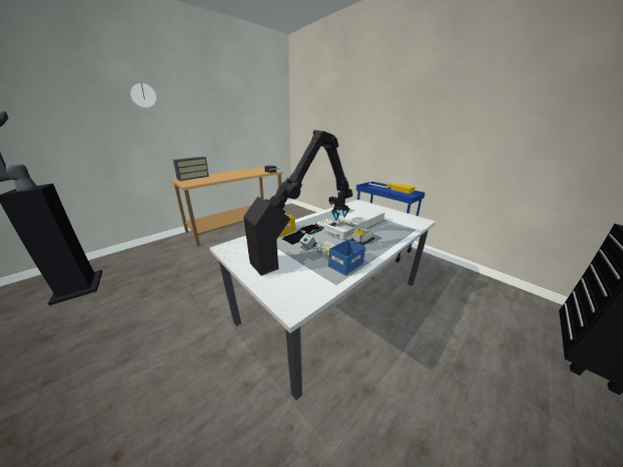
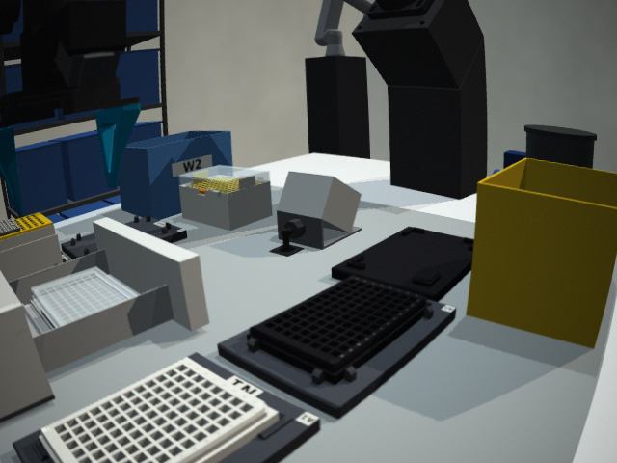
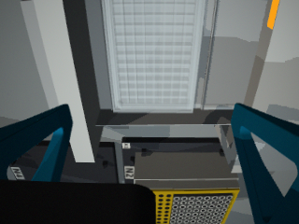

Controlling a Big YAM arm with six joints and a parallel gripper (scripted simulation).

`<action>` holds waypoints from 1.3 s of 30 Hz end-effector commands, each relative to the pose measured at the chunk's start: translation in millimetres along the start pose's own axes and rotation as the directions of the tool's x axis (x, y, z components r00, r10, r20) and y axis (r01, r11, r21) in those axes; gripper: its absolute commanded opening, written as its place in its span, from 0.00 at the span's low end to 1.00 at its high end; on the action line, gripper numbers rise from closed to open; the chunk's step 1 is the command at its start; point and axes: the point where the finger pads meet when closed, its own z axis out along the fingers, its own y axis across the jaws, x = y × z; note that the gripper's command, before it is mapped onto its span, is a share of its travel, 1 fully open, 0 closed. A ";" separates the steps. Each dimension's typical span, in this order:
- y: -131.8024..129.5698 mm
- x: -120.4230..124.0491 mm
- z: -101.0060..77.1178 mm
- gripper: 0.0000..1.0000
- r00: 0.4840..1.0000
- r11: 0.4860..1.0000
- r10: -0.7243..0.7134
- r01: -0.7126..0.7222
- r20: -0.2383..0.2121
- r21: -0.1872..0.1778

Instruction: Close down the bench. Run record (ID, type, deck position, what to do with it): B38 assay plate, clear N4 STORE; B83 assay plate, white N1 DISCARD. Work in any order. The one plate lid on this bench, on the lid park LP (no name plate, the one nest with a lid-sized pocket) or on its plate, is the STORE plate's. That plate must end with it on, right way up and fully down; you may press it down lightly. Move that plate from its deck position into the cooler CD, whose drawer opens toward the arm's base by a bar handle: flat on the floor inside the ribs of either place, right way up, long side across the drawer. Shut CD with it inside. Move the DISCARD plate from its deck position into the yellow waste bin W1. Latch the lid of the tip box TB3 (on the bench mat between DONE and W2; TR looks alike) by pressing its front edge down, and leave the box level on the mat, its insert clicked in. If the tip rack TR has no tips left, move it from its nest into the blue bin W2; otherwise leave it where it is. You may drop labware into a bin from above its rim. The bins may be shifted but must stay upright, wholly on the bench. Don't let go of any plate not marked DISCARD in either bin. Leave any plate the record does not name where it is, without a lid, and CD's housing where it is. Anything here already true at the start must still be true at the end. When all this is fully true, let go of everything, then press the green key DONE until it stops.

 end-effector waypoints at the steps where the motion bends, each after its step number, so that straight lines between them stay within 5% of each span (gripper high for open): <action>1: 2.8 -4.5 0.4 1.00 1.000 1.000 0.004 -0.004 0.002 -0.015; 4: -11.3 -4.3 -22.5 1.00 1.000 1.000 0.007 -0.007 0.005 0.028; 14: -4.6 -4.9 -33.3 1.00 1.000 1.000 0.005 -0.005 0.005 0.017; 16: -4.6 -4.9 -33.3 1.00 1.000 1.000 0.005 -0.005 0.005 0.017; 17: 0.2 -5.2 -16.3 1.00 1.000 1.000 0.003 -0.003 0.003 -0.013; 39: -3.5 -4.4 -17.0 1.00 1.000 1.000 0.005 -0.005 0.003 -0.002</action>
